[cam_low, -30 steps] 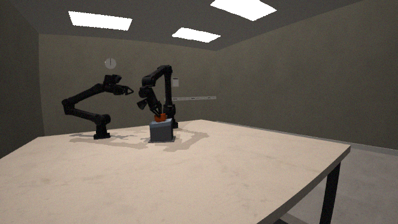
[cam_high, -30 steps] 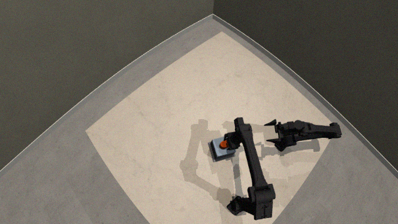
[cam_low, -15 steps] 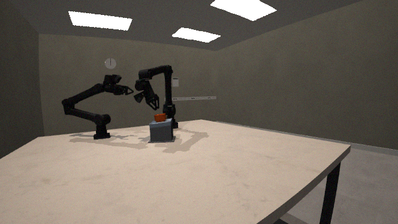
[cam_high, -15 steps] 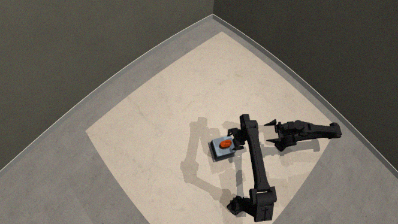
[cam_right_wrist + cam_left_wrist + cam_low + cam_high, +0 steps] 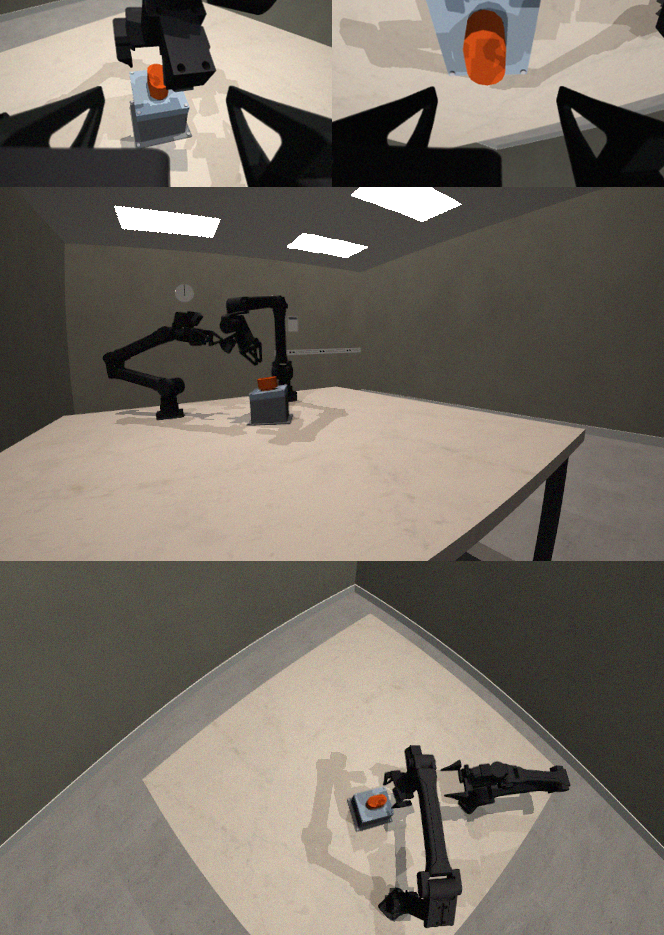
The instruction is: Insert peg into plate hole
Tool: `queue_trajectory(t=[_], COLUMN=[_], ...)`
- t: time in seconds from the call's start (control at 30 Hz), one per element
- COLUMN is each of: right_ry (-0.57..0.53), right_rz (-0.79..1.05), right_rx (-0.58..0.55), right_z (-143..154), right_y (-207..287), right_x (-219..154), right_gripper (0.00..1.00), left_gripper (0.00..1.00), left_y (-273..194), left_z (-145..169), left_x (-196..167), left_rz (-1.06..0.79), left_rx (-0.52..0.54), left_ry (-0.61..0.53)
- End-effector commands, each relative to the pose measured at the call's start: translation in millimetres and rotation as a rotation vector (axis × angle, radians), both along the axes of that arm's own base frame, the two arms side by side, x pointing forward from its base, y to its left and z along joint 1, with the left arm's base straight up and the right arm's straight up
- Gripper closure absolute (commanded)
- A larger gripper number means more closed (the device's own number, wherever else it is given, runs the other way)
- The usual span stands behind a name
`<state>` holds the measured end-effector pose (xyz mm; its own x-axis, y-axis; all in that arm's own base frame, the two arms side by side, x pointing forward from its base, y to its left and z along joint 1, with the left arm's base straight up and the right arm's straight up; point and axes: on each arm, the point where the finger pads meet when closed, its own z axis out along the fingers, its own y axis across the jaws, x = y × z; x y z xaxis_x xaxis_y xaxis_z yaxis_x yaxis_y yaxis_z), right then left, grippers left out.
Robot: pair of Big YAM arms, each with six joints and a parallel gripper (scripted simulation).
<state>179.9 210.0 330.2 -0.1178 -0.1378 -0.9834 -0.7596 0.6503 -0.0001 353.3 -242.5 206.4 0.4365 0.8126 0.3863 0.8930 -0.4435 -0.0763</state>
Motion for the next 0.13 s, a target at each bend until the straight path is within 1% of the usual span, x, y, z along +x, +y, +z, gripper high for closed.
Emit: queue_trajectory(t=[0.0, 0.1], right_ry=[-0.018, -0.018], right_rz=[-0.001, -0.001], right_rx=[0.022, 0.022], right_z=[16.9, 16.9], right_y=[-0.6, -0.6], right_x=[-0.2, -0.2], right_gripper=[0.0, 0.0], left_gripper=[0.0, 0.0], left_y=[-11.8, -11.8], left_z=[25.4, 25.4], left_x=[11.9, 11.9], left_rz=[0.002, 0.002], left_rx=[-0.041, -0.041], left_ry=[-0.05, -0.05])
